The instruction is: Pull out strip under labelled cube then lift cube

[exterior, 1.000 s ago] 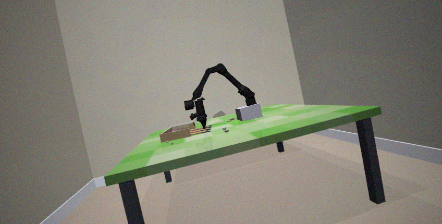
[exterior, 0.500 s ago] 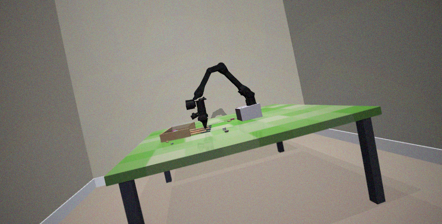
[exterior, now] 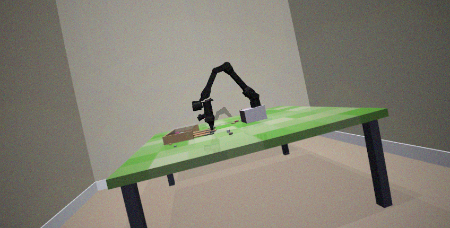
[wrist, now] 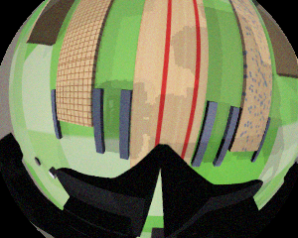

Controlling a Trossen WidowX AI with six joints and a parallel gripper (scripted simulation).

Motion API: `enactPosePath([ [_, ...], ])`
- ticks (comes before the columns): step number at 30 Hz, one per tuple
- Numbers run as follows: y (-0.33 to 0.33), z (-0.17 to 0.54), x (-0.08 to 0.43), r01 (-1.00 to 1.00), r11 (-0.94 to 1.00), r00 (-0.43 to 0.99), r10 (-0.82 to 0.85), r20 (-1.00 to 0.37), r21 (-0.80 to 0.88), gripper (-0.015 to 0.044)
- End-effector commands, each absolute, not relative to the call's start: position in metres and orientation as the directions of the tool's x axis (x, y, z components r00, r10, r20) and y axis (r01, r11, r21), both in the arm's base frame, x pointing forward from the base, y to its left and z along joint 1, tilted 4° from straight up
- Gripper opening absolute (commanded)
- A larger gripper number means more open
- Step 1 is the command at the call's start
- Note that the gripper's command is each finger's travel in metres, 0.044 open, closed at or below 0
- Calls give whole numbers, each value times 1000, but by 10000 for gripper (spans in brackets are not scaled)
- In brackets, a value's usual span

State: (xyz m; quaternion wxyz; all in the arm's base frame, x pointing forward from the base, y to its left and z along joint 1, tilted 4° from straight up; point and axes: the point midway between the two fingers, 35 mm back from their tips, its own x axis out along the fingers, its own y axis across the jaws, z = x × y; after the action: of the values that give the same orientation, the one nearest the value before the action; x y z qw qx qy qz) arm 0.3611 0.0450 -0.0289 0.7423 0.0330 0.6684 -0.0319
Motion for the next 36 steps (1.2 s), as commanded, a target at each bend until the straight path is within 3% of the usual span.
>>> enactPosePath([
  [1,46,-33,350,94,996,88,-6,-996,2,0],
  [36,51,-40,297,94,996,84,-6,-996,2,0],
])
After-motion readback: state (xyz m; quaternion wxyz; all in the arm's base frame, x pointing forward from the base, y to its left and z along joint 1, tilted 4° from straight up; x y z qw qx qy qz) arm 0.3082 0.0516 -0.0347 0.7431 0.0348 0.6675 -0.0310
